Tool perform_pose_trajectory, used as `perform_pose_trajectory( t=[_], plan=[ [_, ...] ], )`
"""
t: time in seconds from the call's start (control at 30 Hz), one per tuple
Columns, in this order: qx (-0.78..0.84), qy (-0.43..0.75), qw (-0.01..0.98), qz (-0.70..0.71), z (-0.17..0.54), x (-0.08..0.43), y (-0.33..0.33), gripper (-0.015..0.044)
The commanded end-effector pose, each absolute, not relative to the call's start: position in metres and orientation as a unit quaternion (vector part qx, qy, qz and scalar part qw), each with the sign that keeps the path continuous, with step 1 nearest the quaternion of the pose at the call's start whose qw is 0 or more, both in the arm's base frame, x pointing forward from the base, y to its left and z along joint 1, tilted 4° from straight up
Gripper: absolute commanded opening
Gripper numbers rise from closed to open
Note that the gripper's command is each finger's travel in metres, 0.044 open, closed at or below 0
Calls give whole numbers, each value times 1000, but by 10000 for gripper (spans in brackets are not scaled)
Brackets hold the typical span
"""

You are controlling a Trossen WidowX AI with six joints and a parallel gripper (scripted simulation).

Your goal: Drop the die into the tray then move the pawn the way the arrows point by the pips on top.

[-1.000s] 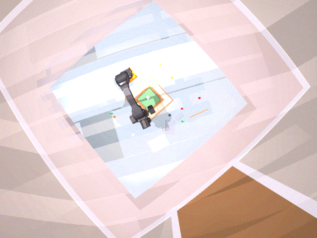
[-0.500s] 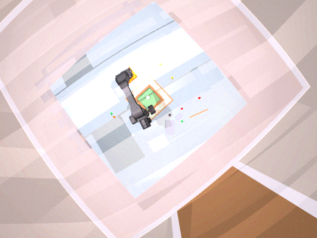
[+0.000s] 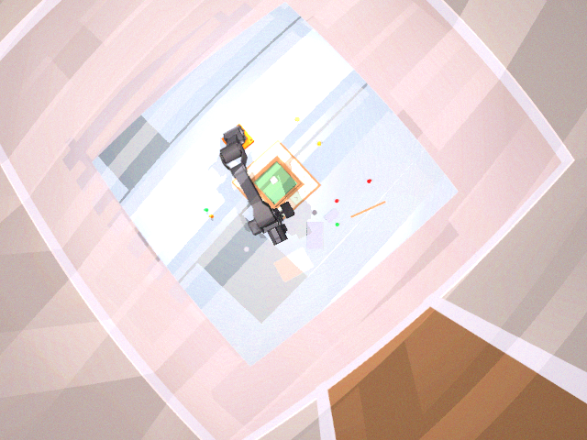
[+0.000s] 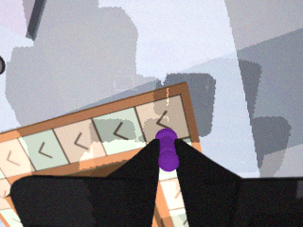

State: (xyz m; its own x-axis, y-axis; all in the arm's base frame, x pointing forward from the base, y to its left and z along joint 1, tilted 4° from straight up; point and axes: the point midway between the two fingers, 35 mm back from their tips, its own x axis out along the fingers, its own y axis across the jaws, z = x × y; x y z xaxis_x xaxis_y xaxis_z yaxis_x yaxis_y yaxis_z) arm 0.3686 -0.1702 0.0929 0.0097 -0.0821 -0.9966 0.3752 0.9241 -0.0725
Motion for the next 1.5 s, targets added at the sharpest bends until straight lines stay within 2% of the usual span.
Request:
perform_pose_trajectory(
  t=[0.0, 0.63, 0.97, 1.1, 1.2, 1.3, 1.47],
  plan=[
    [111, 686, 700, -162, 79, 368, -170, 0],
    [111, 686, 700, -162, 50, 368, -172, 0],
    [110, 685, 701, -165, 58, 368, -172, 263],
    [111, 686, 700, -162, 101, 368, -169, 368],
    [111, 686, 700, -162, 104, 368, -169, 440],
    [108, 687, 701, -159, 110, 362, -162, 440],
    [90, 693, 702, -138, 146, 317, -113, 440]
  ],
)
